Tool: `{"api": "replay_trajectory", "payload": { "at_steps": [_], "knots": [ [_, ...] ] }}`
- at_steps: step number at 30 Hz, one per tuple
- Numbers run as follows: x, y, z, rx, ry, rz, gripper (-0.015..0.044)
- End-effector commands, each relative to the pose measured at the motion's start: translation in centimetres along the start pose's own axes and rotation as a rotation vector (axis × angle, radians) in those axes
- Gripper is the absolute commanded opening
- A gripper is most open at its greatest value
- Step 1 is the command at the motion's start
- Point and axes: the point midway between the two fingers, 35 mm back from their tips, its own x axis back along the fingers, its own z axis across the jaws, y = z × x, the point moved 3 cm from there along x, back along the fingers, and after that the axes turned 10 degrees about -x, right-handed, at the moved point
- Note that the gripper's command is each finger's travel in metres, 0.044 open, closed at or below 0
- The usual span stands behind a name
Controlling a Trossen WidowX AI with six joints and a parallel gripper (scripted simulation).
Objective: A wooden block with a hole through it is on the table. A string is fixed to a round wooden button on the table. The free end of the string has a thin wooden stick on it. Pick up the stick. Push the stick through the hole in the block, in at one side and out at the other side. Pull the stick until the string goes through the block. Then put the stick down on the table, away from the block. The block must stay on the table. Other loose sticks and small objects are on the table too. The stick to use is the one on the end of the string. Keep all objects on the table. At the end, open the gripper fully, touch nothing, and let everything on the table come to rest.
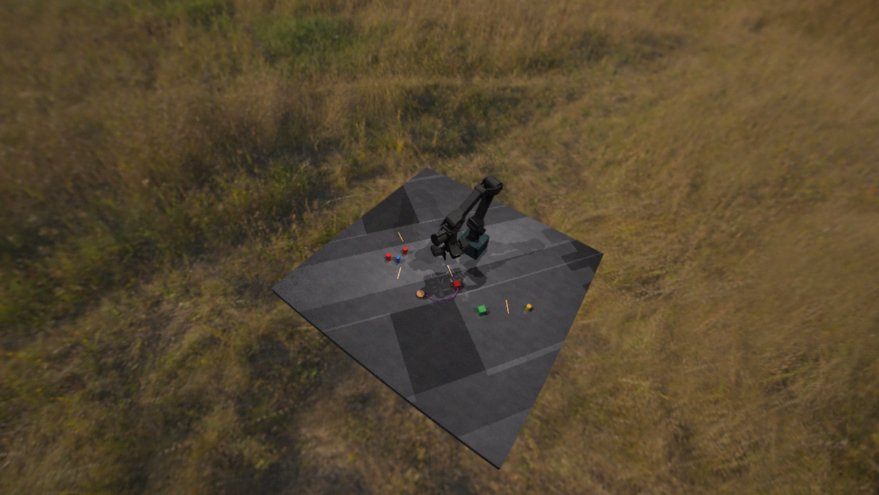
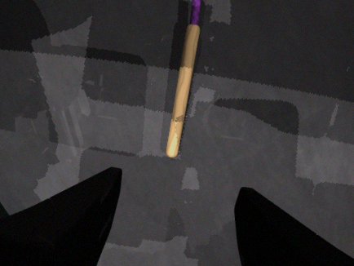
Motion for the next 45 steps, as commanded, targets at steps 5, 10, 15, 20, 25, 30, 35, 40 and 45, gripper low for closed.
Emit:
{"api": "replay_trajectory", "payload": {
  "at_steps": [5, 10, 15, 20, 25, 30, 35, 40, 45],
  "knots": [
    [0.0, 0.0, 0.0, 0.000, -0.001, 0.000, 0.0368],
    [3.1, 0.3, 0.0, 0.000, 0.000, 0.000, 0.0440],
    [3.1, 0.3, 0.0, 0.000, 0.000, 0.000, 0.0440],
    [2.6, 0.3, 0.0, -0.006, 0.001, 0.001, 0.0440],
    [2.6, 0.3, 0.0, -0.006, 0.001, 0.001, 0.0440],
    [2.6, 0.3, 0.0, -0.006, 0.001, 0.001, 0.0440],
    [2.6, 0.3, 0.0, -0.006, 0.001, 0.001, 0.0440],
    [2.6, 0.3, 0.0, -0.006, 0.001, 0.001, 0.0440],
    [2.6, 0.3, 0.0, -0.006, 0.001, 0.001, 0.0440]
  ]
}}
